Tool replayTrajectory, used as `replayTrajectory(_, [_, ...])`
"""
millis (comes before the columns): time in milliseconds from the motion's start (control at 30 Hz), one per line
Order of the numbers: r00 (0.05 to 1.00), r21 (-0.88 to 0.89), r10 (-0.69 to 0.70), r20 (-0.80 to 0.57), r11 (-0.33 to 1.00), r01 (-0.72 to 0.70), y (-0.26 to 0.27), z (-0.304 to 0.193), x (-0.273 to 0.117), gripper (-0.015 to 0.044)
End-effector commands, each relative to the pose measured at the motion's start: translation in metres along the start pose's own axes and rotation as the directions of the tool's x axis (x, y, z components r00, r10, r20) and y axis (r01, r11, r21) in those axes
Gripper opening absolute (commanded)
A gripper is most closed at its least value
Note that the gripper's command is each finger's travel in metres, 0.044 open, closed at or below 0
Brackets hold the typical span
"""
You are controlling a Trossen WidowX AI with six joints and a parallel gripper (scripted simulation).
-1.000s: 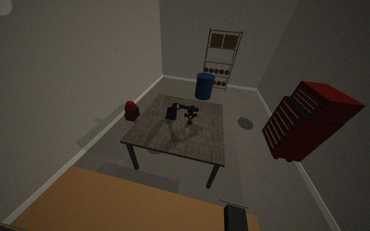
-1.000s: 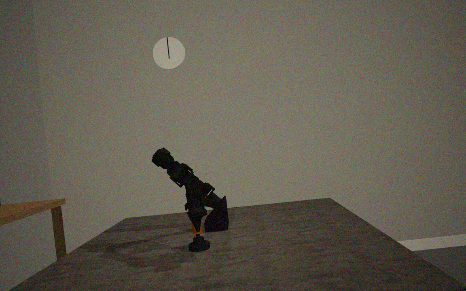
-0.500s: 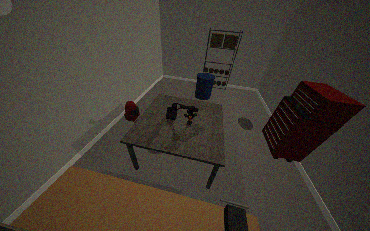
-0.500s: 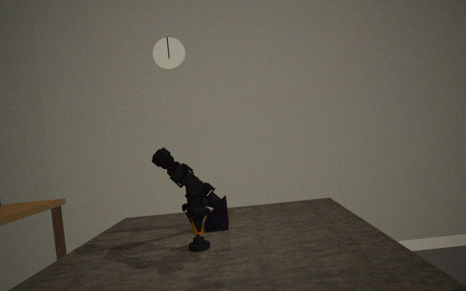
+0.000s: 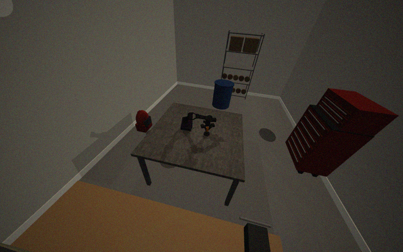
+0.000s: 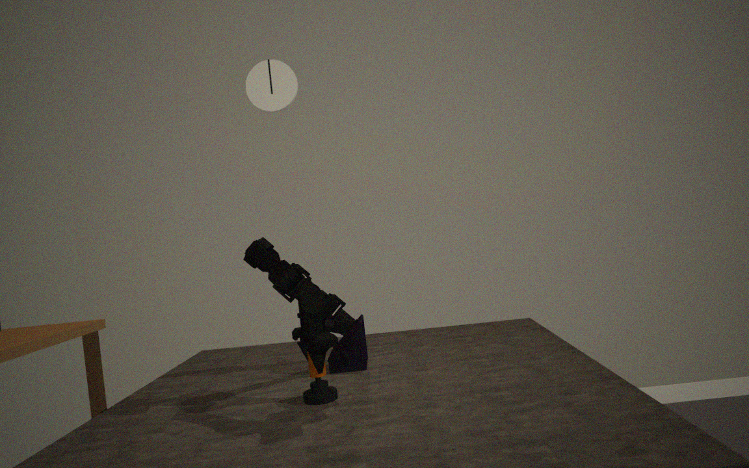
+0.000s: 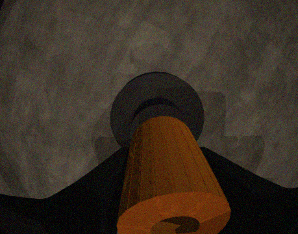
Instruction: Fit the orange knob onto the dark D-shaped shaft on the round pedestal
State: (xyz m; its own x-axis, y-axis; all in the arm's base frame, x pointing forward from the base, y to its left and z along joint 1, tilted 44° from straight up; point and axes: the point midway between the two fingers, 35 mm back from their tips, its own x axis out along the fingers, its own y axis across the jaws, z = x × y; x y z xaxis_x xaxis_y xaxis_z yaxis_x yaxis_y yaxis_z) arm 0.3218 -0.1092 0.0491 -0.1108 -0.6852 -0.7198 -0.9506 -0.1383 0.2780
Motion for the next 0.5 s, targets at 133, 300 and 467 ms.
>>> replayTrajectory(133, [1.000, 0.000, -0.001, -0.002, 1.000, 0.001, -0.0005, -0.0005, -0.0029, 0.0000])
replayTrajectory(300, [1.000, -0.025, -0.001, -0.001, 1.000, 0.001, -0.0005, -0.0005, -0.0043, 0.0000])
replayTrajectory(467, [1.000, -0.197, -0.001, -0.001, 0.980, 0.001, -0.0011, 0.0003, -0.0039, 0.0000])
